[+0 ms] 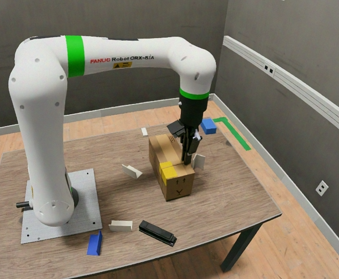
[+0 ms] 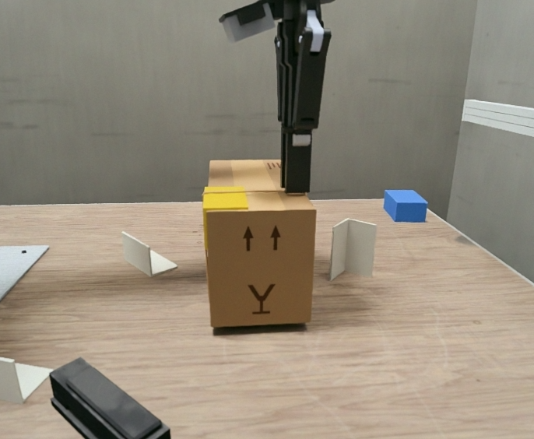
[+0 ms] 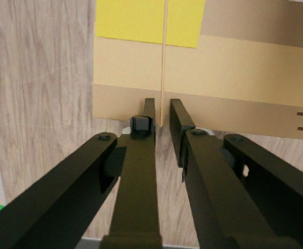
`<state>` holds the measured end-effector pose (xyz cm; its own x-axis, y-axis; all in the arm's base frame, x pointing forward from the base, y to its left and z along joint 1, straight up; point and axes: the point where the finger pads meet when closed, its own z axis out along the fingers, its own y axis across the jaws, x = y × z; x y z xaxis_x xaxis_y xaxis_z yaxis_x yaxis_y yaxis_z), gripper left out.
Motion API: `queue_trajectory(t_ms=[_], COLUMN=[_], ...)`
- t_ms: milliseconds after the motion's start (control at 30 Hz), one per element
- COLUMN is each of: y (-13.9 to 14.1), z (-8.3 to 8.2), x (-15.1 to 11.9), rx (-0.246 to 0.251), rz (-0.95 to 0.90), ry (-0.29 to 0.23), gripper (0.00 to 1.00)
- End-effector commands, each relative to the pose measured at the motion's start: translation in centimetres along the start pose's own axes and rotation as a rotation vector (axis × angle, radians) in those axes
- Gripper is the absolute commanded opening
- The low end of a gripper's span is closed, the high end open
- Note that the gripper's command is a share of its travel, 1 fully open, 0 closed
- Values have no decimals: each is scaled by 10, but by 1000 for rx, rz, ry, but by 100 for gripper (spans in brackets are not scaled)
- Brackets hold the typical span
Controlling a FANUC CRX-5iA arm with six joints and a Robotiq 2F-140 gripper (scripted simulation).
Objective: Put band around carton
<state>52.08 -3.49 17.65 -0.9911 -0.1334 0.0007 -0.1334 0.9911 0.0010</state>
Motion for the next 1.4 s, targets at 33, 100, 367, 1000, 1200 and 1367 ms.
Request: queue_trajectory(t_ms=[33, 100, 367, 1000, 1200, 1367], y=[0, 0, 0, 0, 0, 0], z=[-1, 0, 1, 3, 3, 3], x=[0, 0, 0, 0, 0, 0], rx=[1, 1, 1, 1, 1, 1], rz=[0, 0, 0, 0, 0, 0], ry=[-2, -2, -2, -2, -2, -2], gripper=[18, 18, 18, 18, 18, 18])
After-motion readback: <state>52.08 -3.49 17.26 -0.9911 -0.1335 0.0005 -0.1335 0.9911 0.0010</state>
